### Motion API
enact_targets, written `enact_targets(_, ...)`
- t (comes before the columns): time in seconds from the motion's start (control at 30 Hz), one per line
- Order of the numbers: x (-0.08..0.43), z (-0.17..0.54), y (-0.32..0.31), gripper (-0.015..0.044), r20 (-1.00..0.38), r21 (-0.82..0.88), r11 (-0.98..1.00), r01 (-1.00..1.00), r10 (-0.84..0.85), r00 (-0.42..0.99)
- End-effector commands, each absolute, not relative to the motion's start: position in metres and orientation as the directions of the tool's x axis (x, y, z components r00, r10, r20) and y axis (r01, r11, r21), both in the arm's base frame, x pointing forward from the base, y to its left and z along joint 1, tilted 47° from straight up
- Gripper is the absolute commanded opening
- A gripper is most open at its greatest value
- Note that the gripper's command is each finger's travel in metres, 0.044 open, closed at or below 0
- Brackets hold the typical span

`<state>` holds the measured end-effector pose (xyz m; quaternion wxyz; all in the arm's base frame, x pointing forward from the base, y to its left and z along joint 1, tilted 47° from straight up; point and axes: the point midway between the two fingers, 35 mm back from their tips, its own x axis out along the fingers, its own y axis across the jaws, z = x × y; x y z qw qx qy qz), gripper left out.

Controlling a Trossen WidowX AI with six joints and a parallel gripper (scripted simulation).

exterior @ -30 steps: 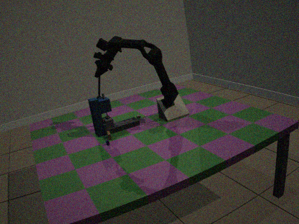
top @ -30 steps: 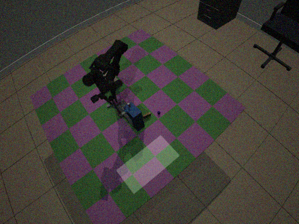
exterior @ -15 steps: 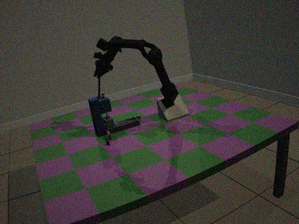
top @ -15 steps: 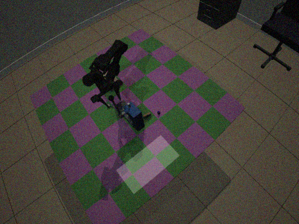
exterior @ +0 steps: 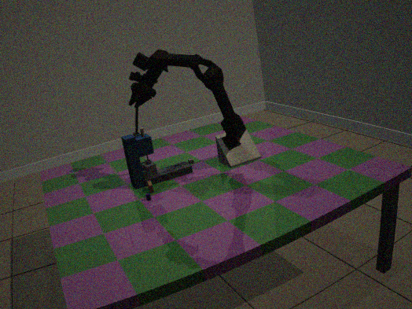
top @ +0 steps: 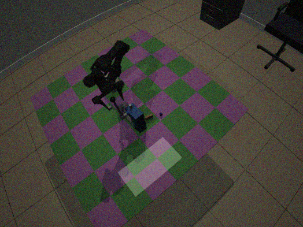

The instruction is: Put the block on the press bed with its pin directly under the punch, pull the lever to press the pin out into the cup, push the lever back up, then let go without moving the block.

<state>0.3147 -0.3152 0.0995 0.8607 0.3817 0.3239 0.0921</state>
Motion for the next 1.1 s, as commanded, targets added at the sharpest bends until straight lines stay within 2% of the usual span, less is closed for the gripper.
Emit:
enact_targets(0.0, 0.300, 0.107, -0.326, 0.0440, -0.493, 0.710, 0.698, 0.092, 0.399, 0.773)
enact_targets(0.13, 0.257, 0.134, -0.347, 0.0440, -0.490, 0.710, 0.699, 0.088, 0.400, 0.774)
enact_targets(0.33, 0.247, 0.140, -0.351, 0.0440, -0.489, 0.710, 0.699, 0.091, 0.395, 0.777)
enact_targets(0.47, 0.217, 0.156, -0.363, 0.0440, -0.501, 0.701, 0.697, 0.150, 0.333, 0.799)
enact_targets(1.07, 0.217, 0.156, -0.363, 0.0440, -0.501, 0.701, 0.697, 0.150, 0.333, 0.799)
